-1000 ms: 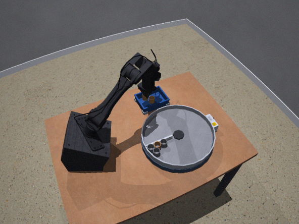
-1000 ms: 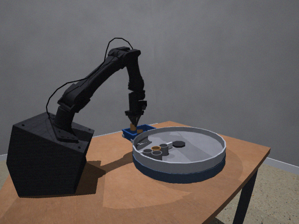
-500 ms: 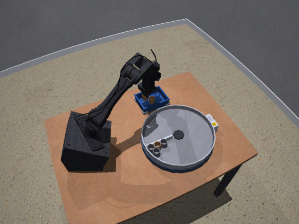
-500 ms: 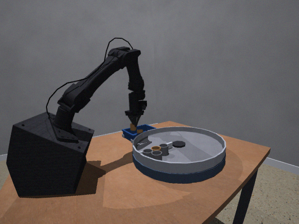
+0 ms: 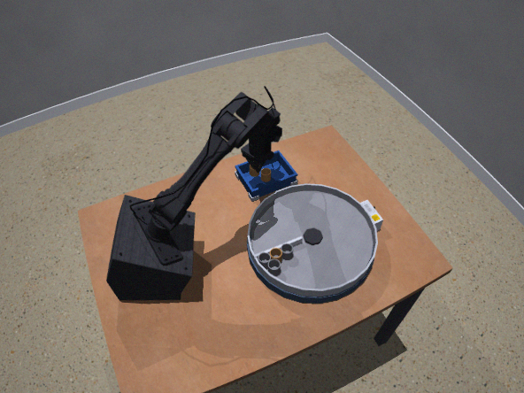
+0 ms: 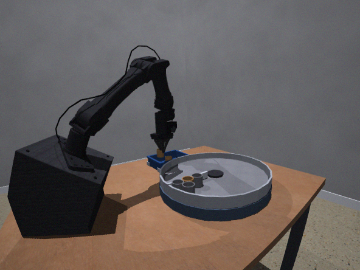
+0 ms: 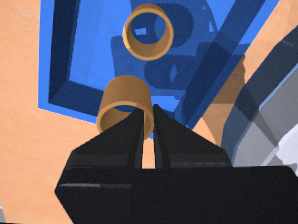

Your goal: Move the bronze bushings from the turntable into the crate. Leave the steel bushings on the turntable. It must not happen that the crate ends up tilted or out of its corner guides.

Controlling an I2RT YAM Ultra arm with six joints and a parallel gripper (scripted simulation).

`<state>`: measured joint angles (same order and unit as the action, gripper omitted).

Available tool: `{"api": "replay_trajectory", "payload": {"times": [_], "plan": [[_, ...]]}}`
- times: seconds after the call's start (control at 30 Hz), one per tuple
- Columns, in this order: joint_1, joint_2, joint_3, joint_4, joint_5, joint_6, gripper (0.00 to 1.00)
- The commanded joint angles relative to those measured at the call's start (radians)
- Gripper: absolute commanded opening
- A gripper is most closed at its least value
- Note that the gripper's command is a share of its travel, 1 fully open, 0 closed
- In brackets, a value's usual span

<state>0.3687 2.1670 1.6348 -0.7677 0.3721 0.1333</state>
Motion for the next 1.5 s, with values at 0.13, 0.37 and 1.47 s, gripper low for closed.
{"api": "replay_trajectory", "payload": {"times": [0.13, 0.37, 1.47], "plan": [[0.025, -0.012, -0.021, 0.02, 0.004, 0.011, 0.0], [0.026, -0.024, 0.002, 0.024, 0.005, 0.013, 0.0], [0.026, -0.023, 0.002, 0.023, 0.005, 0.012, 0.0]]}}
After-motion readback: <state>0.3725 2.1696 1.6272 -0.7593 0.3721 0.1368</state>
